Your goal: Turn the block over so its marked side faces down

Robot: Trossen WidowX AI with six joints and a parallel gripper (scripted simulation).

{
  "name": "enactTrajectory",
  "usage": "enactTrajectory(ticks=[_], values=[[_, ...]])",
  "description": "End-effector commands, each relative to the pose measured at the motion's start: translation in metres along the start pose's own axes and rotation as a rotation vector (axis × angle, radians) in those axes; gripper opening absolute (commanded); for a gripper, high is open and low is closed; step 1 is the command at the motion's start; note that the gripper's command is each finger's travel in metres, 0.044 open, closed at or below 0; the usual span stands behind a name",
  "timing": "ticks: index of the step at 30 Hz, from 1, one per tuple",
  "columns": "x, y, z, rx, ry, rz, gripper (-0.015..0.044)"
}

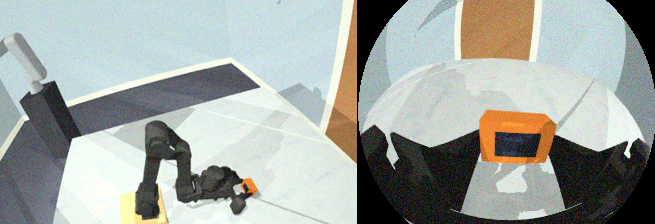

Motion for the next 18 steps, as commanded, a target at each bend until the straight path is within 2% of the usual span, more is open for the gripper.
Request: enactTrajectory(ticks=[1, 5, 18], values=[[0.0003, -0.0007, 0.0007, 0.004, -0.002, -0.004, 0.0], [0.0003, -0.0007, 0.0007, 0.004, -0.002, -0.004, 0.0], [0.0003, -0.0007, 0.0007, 0.004, -0.002, -0.004, 0.0341]])
Point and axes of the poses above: the point midway between the two fingers, 35 mm back from their tips, its own y axis out along the fingers, its own z axis across the jaws, x = y × z, the point moved 2 cm from there along -y, back along the fingers, and after that the axes turned 14 degrees about -y, right-handed, at the moved point
